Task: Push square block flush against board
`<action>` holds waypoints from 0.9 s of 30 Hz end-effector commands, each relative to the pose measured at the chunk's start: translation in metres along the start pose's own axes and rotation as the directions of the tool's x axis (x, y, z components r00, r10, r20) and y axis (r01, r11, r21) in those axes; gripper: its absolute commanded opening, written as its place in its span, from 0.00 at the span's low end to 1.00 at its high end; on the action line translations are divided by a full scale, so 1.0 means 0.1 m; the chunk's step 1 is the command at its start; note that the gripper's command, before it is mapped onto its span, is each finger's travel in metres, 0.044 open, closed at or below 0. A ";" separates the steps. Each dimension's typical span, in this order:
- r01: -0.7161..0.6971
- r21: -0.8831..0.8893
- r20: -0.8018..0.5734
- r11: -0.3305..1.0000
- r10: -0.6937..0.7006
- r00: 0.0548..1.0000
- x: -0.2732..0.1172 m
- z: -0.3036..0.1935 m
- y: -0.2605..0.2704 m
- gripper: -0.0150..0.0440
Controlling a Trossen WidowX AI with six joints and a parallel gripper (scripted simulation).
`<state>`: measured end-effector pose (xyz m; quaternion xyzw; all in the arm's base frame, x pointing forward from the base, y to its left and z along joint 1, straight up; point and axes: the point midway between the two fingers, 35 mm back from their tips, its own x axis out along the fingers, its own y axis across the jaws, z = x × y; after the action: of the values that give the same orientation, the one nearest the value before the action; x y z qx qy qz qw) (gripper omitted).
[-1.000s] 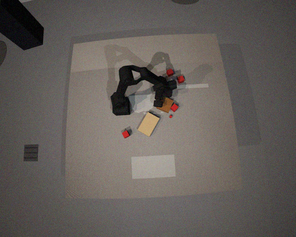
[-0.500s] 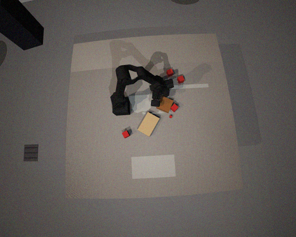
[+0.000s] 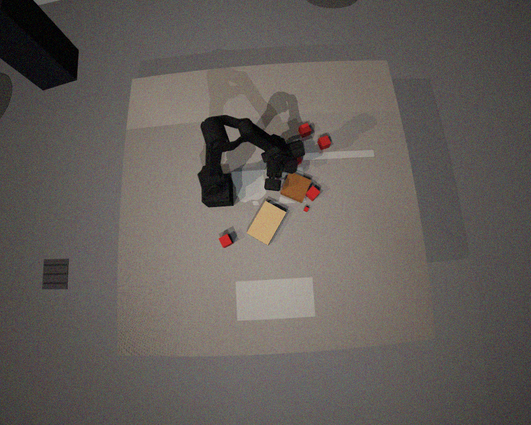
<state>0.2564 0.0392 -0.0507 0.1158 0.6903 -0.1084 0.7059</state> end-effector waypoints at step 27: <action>0.013 0.440 0.012 0.898 -0.021 1.000 -0.57 0.35 -0.76 0.25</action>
<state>0.2651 -0.0248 0.0047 0.2376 0.6566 -0.2335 0.6767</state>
